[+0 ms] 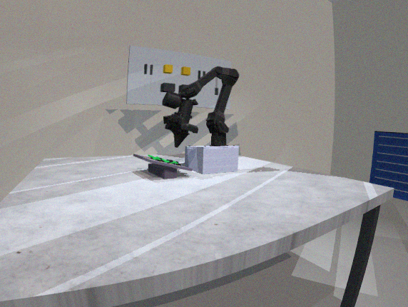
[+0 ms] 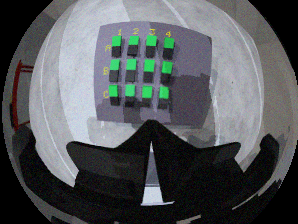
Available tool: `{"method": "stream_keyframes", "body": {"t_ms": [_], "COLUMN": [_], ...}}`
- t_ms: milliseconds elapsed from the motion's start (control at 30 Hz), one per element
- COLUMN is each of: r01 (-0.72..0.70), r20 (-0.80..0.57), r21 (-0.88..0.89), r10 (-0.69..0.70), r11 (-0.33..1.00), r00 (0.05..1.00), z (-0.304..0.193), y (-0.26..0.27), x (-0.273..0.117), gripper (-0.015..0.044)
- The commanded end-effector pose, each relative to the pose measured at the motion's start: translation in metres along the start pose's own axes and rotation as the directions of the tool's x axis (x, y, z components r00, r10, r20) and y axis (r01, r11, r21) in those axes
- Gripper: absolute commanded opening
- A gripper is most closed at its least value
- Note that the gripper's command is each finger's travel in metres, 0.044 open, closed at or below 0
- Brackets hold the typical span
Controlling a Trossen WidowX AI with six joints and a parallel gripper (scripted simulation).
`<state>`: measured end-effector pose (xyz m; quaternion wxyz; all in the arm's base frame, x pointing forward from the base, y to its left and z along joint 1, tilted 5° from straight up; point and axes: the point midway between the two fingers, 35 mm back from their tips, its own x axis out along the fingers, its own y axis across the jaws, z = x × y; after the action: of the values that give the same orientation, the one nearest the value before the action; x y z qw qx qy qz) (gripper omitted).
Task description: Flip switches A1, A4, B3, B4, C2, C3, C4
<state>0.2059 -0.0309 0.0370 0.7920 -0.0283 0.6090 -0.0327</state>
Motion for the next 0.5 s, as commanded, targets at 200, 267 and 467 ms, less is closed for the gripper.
{"method": "stream_keyframes", "body": {"t_ms": [200,267,467], "r01": [0.003,0.003,0.003], "r20": [0.02,0.032,0.033], "r21": [0.002,0.002,0.002], "r10": [-0.003,-0.003,-0.003], "r11": [1.0,1.0,1.0], "r00": [1.0,0.999,0.999], "z": [0.002,0.001,0.0], "y": [-0.022,-0.022,-0.021], "x": [0.015,0.03,0.032], "gripper": [0.0,0.0,0.0]}}
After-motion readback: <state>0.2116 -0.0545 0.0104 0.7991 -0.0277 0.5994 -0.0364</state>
